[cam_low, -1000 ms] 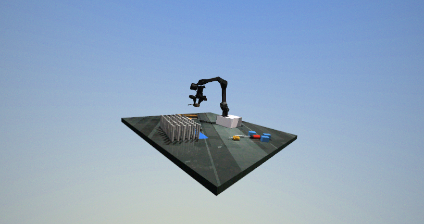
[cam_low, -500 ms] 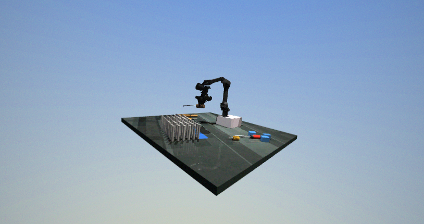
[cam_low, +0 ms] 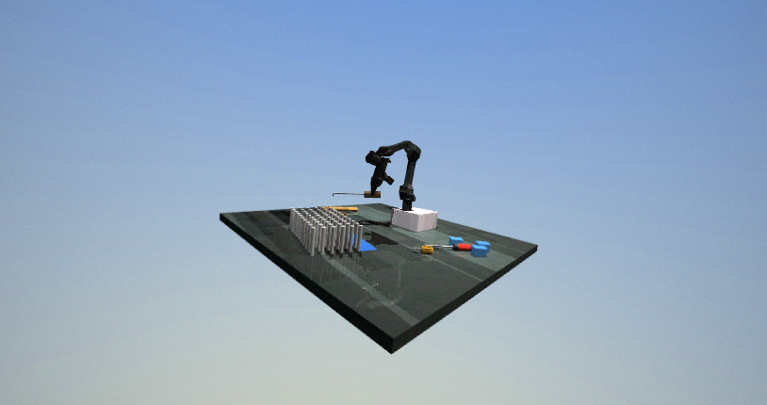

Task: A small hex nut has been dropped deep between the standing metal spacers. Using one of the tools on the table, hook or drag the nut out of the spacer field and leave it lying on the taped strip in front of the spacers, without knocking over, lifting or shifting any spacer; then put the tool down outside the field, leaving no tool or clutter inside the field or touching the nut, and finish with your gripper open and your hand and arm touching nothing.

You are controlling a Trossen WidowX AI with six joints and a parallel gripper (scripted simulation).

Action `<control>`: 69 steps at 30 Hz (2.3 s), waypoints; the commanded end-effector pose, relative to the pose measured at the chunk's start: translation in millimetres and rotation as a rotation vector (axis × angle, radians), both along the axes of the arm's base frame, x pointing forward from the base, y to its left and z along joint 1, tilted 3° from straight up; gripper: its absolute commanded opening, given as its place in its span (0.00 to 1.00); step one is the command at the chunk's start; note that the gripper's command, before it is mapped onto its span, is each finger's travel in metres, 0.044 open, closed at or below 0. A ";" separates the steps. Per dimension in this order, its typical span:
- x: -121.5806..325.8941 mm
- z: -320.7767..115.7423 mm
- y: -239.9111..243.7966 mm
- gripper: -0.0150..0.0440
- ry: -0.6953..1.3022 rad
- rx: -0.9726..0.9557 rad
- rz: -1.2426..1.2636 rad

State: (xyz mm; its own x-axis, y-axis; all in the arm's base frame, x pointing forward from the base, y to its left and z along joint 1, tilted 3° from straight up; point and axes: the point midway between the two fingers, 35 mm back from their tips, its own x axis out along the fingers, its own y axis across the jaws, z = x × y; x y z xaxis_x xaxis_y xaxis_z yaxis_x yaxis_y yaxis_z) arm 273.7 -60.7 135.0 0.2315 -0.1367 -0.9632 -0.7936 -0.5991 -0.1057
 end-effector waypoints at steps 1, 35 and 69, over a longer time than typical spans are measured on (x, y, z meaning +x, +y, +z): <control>-3.2 -0.6 20.5 0.25 -0.017 -0.011 0.160; 2.1 -96.4 61.2 0.25 -0.039 -0.040 0.522; -3.9 -165.9 53.4 0.25 -0.041 -0.042 0.522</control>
